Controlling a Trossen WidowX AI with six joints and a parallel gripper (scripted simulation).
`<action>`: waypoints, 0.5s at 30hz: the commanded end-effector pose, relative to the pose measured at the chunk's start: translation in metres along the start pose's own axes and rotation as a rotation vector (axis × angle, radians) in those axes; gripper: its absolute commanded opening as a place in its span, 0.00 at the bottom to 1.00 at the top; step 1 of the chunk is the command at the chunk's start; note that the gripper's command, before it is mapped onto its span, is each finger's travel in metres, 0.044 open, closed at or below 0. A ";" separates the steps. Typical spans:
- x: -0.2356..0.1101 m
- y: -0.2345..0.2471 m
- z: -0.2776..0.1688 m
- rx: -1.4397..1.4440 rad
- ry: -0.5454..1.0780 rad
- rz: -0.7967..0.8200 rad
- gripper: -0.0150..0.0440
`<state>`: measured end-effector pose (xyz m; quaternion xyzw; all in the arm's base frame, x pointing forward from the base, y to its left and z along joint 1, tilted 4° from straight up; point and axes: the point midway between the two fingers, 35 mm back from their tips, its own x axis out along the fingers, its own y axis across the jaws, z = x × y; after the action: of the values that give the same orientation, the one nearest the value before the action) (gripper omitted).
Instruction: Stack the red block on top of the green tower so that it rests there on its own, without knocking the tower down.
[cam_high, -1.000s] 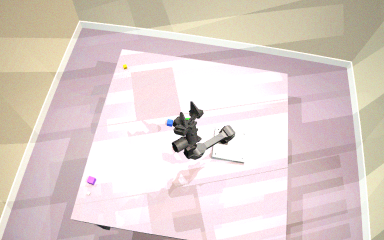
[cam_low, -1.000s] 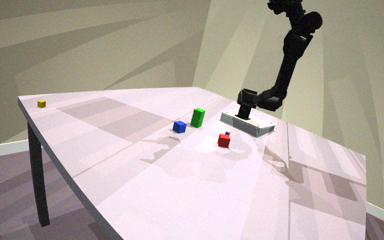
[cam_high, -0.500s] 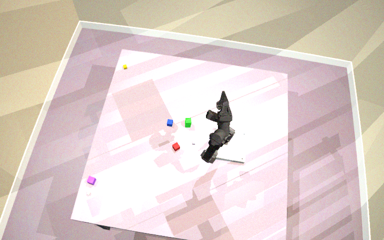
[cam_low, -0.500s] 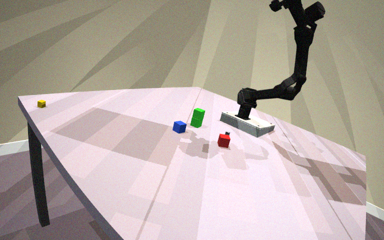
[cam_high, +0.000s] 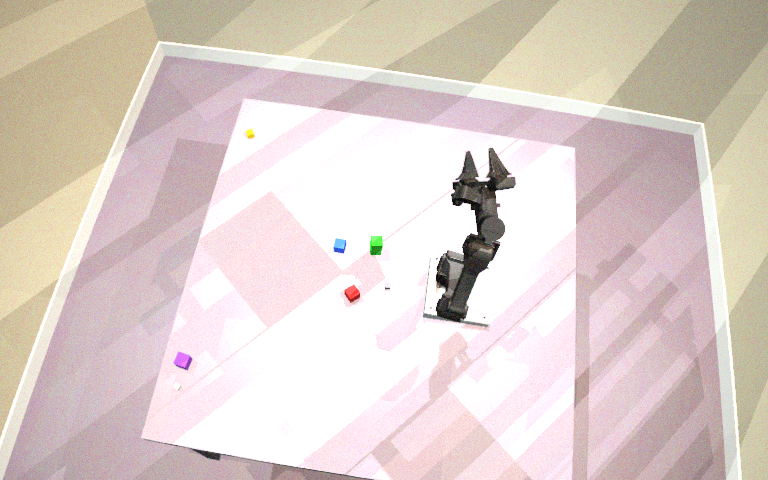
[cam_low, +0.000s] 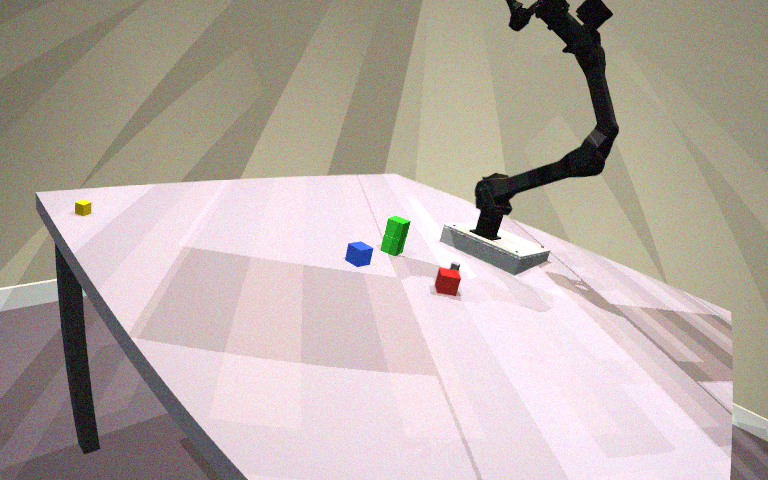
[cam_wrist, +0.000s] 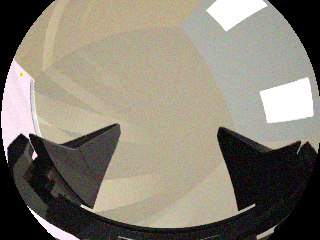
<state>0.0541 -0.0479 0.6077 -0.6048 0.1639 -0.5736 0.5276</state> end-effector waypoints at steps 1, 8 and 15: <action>0.019 0.024 -0.017 0.117 -0.017 0.100 1.00; 0.046 0.063 -0.031 0.265 -0.038 0.252 1.00; 0.065 0.093 -0.028 0.287 -0.115 0.347 1.00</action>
<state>0.0748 -0.1310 0.5703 -0.5312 0.1485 -0.4824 0.6804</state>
